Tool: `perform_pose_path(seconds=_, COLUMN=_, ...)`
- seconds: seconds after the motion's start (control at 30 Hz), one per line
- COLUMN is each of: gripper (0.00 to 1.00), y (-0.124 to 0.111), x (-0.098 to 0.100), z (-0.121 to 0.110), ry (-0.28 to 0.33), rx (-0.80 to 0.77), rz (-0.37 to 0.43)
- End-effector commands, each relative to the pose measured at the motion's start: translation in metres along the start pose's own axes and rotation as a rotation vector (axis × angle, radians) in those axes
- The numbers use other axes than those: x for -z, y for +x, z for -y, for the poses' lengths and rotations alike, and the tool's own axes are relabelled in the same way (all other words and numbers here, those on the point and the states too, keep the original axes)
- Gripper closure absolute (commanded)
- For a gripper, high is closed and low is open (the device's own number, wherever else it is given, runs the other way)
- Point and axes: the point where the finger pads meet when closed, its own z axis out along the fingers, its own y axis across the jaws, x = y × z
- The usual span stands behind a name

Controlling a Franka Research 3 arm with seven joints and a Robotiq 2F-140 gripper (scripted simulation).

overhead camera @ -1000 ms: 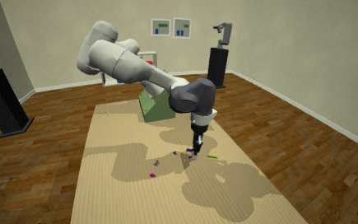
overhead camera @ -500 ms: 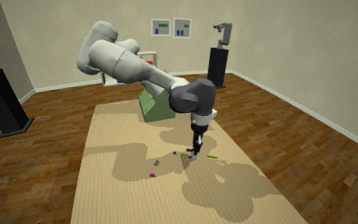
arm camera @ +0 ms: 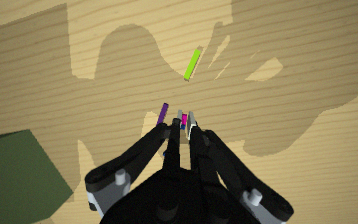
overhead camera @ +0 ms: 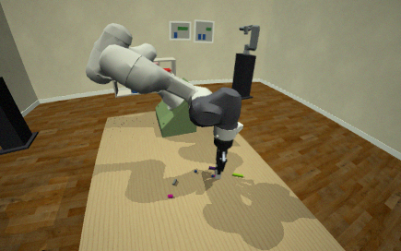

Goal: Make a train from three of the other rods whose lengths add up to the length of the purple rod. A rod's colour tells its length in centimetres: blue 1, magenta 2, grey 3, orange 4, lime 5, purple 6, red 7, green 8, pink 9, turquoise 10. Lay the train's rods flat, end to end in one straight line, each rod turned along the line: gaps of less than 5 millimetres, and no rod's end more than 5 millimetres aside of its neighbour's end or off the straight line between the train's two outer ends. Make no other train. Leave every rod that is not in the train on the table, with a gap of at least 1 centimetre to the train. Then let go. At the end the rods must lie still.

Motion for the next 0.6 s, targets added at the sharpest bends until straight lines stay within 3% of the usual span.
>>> perform_pose_path(seconds=0.0, gripper=0.88, y=0.0005, x=-0.0008, z=-0.0009, ry=-0.001, rx=-0.005, rz=-0.003)
perform_pose_path(seconds=0.57, gripper=0.85, y=0.0005, x=0.0007, z=-0.0009, ry=-0.001, rx=-0.005, rz=-0.003)
